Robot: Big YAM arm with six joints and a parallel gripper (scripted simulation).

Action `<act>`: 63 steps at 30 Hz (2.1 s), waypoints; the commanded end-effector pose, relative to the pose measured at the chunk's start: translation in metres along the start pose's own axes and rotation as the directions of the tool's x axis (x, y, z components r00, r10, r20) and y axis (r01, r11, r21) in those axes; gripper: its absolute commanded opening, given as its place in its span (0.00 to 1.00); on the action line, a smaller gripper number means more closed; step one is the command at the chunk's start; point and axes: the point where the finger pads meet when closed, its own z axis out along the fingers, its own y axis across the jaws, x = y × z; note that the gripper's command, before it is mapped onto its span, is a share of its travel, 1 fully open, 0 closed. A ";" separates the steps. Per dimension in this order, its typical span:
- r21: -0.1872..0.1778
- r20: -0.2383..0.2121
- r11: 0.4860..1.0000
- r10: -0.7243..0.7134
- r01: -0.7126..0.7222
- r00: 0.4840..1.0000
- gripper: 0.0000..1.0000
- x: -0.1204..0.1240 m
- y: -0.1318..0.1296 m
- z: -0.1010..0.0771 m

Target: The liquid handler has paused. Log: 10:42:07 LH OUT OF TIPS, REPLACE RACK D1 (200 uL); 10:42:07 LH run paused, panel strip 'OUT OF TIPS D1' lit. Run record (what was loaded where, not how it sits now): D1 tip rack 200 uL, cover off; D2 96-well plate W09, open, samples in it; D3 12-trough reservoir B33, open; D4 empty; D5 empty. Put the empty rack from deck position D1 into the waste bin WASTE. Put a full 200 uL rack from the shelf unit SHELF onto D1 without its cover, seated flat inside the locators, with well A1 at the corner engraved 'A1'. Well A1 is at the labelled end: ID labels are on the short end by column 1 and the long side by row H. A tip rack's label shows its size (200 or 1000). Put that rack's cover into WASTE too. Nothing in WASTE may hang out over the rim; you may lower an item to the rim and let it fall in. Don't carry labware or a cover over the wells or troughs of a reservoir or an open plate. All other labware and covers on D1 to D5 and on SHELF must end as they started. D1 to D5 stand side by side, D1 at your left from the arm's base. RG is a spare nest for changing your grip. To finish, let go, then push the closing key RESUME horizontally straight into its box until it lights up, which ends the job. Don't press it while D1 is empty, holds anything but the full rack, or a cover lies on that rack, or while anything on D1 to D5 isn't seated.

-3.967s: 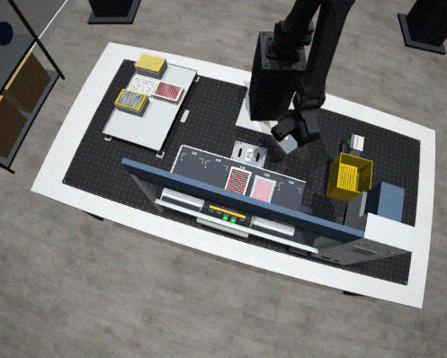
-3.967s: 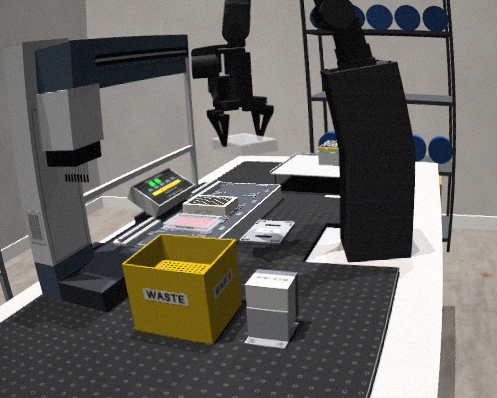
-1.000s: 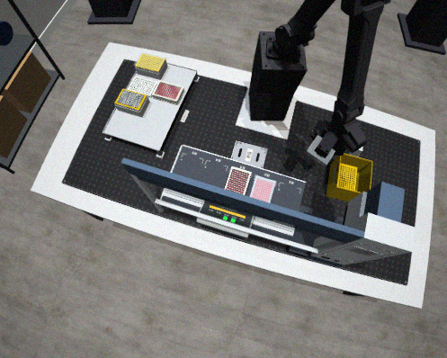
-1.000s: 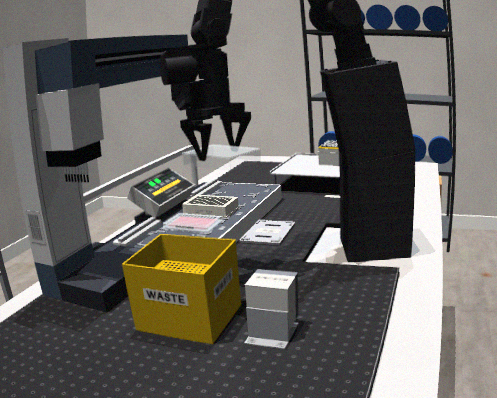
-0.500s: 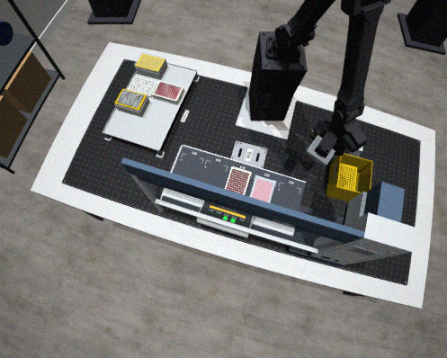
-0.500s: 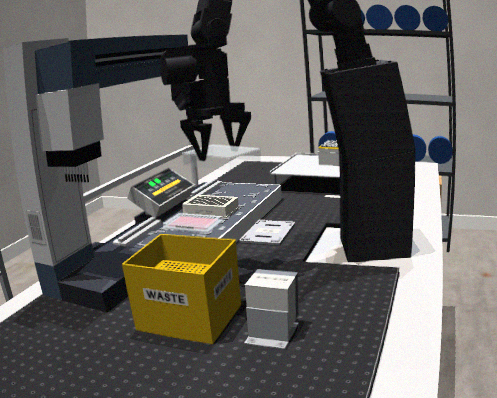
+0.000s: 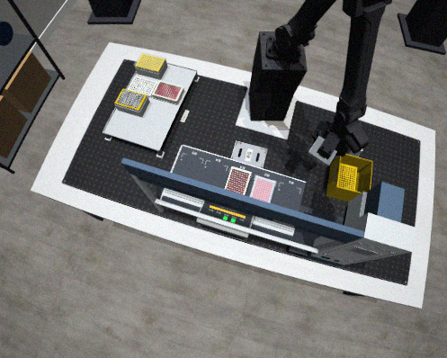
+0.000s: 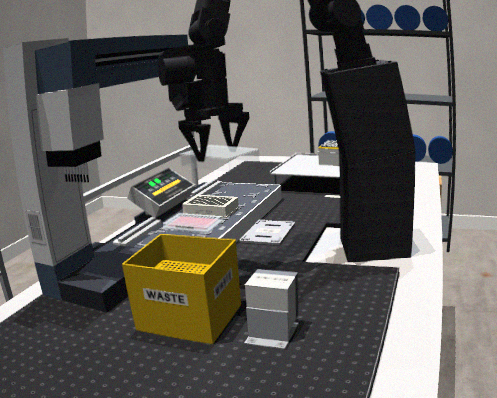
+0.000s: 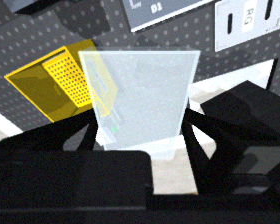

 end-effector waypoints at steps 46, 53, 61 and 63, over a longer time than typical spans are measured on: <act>0.006 -0.002 0.993 -0.117 0.117 0.993 0.00 0.024 0.082 0.006; 0.006 -0.002 0.993 -0.117 0.117 0.993 0.00 0.024 0.082 0.006; -0.005 0.001 0.984 -0.176 0.176 0.984 0.00 0.031 0.096 0.003; -0.005 0.001 0.977 -0.215 0.215 0.977 0.00 0.034 0.105 0.003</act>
